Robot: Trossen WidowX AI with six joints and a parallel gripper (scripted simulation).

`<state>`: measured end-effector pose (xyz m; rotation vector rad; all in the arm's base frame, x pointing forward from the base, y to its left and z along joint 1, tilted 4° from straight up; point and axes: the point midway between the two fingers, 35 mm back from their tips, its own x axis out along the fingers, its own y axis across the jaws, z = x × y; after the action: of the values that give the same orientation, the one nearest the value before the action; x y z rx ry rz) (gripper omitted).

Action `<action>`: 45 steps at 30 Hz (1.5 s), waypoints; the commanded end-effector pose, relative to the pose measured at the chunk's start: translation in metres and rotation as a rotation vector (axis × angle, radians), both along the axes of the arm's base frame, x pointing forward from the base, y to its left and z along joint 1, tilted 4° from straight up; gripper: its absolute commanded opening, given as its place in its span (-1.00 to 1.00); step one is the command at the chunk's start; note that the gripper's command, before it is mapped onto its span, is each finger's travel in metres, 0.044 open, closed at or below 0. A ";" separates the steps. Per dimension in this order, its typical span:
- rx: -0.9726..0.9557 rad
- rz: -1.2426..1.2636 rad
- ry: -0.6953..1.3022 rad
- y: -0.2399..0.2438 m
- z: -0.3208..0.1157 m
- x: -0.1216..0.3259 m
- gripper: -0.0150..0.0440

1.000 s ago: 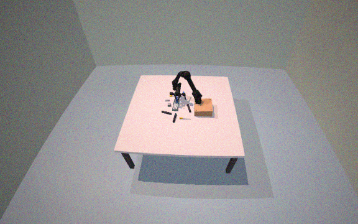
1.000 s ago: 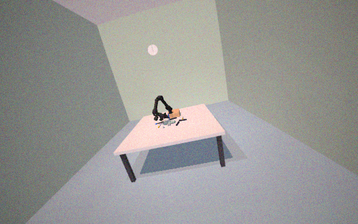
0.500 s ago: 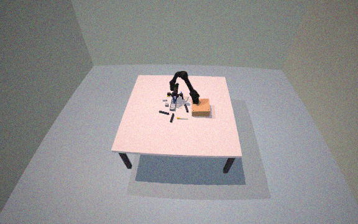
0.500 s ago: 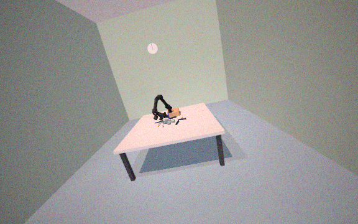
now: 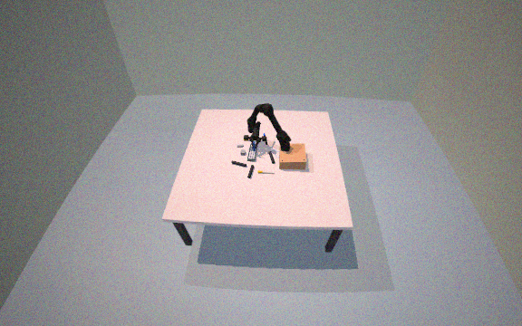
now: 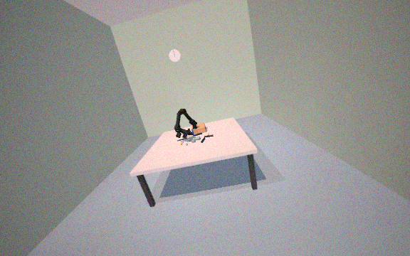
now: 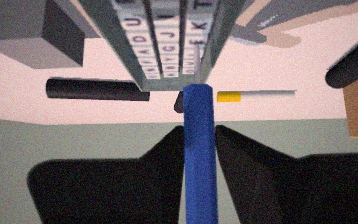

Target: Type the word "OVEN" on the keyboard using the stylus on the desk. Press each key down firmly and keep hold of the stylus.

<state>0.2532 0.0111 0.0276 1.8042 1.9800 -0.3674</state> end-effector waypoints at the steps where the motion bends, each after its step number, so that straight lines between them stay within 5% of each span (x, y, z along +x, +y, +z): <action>1: 0.002 -0.001 0.004 0.001 -0.002 0.000 -0.22; 34: 0.005 -0.004 0.009 0.000 0.030 -0.004 -0.21; 40: 0.003 -0.005 0.009 0.004 0.030 -0.001 -0.49; 45: -0.002 -0.006 0.006 0.021 0.033 0.010 -0.49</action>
<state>0.2572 0.0220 0.0576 1.8159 1.9807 -0.3826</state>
